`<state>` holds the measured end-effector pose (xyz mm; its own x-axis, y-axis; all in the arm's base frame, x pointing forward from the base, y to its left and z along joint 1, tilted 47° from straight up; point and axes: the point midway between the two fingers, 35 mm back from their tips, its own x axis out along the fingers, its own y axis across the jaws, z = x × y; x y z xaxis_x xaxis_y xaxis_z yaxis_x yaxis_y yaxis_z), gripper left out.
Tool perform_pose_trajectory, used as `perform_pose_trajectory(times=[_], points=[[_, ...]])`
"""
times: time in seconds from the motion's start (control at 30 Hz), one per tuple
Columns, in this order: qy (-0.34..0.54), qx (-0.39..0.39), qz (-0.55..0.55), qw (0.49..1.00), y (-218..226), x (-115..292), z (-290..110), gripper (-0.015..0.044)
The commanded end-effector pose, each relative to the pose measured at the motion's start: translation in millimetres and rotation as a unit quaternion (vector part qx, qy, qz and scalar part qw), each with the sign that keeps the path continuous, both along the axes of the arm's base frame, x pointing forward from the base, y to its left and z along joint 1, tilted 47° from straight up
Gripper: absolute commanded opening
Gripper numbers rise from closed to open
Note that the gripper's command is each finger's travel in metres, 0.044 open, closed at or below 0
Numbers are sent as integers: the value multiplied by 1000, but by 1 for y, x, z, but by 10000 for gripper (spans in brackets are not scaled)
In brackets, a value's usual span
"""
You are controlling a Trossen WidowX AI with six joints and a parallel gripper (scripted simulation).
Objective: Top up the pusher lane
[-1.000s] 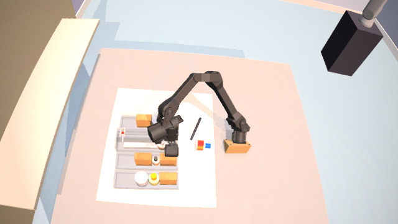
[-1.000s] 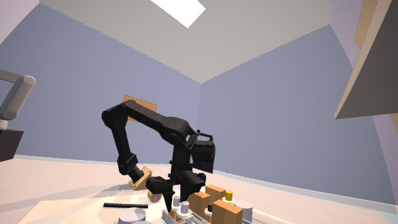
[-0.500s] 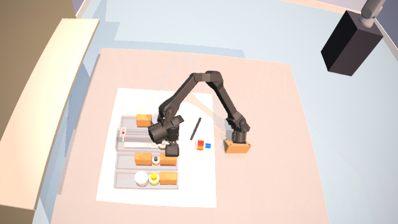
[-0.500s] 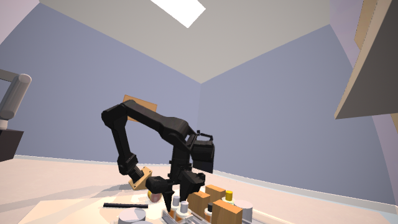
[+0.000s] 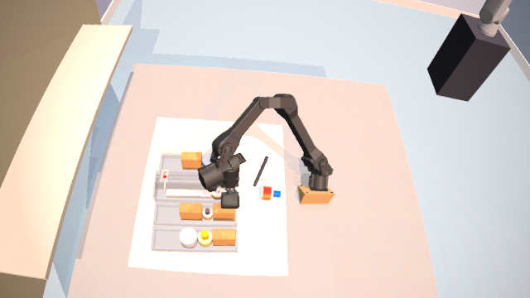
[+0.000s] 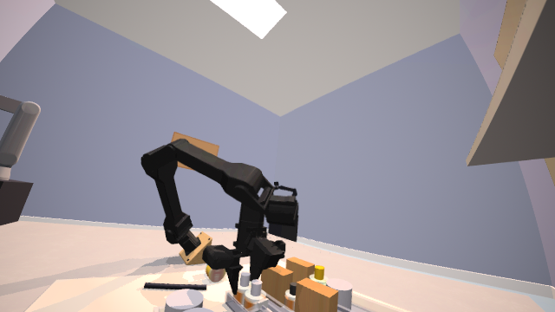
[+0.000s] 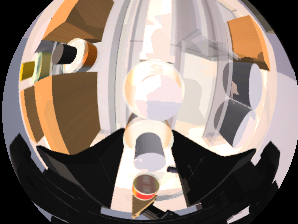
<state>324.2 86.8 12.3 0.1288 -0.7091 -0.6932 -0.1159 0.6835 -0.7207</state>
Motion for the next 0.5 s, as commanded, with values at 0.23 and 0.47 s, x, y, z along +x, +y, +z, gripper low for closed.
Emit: perform_pose_trajectory(times=[0.23, 0.47], points=[[-7, -1, -2, 1000, 0, -2, 0, 0], [-7, -1, -2, 1000, 0, -2, 0, 0]])
